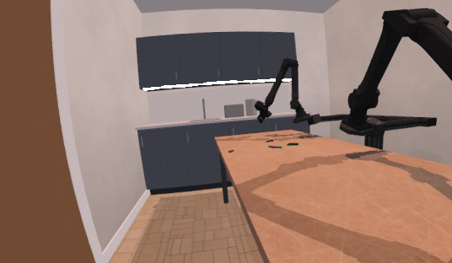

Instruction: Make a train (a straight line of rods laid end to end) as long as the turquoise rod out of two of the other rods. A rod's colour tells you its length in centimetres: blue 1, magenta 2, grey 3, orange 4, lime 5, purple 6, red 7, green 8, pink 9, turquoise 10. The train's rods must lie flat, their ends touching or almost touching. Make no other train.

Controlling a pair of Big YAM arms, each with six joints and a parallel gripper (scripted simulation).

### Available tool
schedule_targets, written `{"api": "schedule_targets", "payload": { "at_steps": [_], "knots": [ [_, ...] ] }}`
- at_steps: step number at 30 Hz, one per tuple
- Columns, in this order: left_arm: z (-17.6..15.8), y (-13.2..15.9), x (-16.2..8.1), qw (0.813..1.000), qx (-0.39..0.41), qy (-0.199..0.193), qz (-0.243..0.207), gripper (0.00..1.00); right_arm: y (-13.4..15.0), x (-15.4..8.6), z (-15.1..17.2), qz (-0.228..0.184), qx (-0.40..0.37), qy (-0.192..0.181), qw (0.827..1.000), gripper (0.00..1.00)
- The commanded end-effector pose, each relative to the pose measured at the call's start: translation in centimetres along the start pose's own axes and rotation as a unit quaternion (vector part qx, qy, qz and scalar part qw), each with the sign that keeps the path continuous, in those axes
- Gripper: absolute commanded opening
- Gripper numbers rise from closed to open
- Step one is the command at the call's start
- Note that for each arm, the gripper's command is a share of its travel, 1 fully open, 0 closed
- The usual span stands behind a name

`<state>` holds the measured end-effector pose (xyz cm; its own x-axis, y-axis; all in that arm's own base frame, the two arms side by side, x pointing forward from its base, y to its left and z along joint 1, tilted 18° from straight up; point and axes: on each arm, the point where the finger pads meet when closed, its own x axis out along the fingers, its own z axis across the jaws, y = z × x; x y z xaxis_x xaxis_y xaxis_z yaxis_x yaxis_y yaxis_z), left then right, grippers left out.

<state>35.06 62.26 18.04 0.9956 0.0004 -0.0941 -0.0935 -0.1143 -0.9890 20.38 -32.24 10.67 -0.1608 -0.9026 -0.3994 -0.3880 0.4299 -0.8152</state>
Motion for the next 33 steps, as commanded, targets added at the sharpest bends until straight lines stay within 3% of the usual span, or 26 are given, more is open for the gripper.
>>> {"api": "schedule_targets", "payload": {
  "at_steps": [1,22,33],
  "knots": [
    [0.0,-0.8,-0.1,1.0,0.007,0.0,-0.002,1.0,-0.3,0.0,0.0,-0.002,0.003,0.0,1.0,1.0],
    [0.3,-1.7,0.0,1.0,0.017,-0.001,-0.005,1.0,-0.5,0.0,0.0,-0.002,0.005,-0.001,1.0,1.0],
    [0.3,-1.7,0.0,1.0,0.017,-0.001,-0.005,1.0,-4.5,1.8,-1.5,-0.005,0.054,-0.012,0.998,1.0]
  ]
}}
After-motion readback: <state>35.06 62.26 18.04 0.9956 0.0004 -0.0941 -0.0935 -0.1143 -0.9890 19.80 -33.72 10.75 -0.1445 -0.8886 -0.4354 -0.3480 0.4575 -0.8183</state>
